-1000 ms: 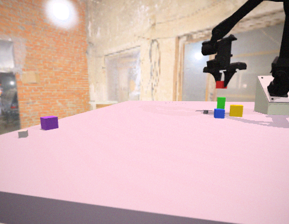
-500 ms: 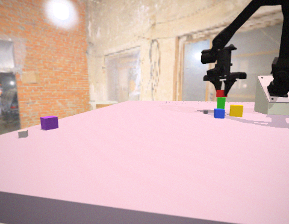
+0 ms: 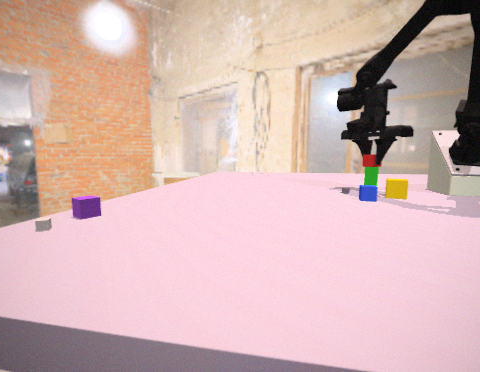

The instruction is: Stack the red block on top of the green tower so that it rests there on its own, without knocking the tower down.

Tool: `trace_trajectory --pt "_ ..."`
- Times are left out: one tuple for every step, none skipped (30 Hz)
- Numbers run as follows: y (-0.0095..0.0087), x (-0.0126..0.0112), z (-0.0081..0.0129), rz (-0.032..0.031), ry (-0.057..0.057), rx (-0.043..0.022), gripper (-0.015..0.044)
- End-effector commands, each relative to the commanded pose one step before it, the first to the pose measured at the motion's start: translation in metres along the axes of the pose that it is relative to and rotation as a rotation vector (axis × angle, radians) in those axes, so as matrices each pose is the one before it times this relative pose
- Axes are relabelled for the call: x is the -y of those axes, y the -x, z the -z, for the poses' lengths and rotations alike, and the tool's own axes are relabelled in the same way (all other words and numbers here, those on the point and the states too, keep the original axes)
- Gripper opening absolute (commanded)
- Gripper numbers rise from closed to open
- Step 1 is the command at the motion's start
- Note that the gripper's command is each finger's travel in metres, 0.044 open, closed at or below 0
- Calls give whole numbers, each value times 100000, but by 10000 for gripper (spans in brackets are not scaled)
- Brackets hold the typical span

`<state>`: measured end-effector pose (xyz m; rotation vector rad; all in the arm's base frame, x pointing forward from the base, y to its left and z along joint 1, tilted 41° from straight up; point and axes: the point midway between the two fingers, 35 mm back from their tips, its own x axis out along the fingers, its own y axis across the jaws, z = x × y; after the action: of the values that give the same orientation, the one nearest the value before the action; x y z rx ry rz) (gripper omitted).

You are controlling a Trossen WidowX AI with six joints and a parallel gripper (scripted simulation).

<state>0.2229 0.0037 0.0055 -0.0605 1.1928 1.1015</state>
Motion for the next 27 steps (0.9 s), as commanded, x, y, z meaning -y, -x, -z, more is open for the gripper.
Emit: trace_trajectory --pt "-39 -5 -59 -60 -294 478 0" --pt "0 0 0 0 0 0 0" --pt "0 0 0 0 0 0 0" --pt "0 0 0 0 0 0 0" --pt "0 0 0 0 0 0 0" --pt "0 0 0 0 0 0 0" --pt "0 0 0 0 0 0 0" --pt "81 7 2 7 -2 -6 0" --pt "143 12 4 12 -3 -10 0" --pt "-188 -11 64 35 202 -436 26" --pt "0 0 0 0 0 0 53" --pt "0 0 0 0 0 0 79" --pt "0 0 0 0 0 0 105" --pt "0 0 0 0 0 0 131" --pt "0 0 0 0 0 0 157" --pt "0 0 0 0 0 0 184" --pt "0 0 0 0 0 0 210" --pt "0 0 0 0 0 0 236" --pt "0 0 0 0 0 0 263" --pt "0 0 0 0 0 0 289" --pt "0 0 0 0 0 0 315" --pt "0 0 0 0 0 0 341" --pt "0 0 0 0 0 0 368" --pt "0 0 0 0 0 0 394" --pt "0 0 0 0 0 0 420" --pt "0 0 0 0 0 0 440" --pt "0 0 0 0 0 0 440"
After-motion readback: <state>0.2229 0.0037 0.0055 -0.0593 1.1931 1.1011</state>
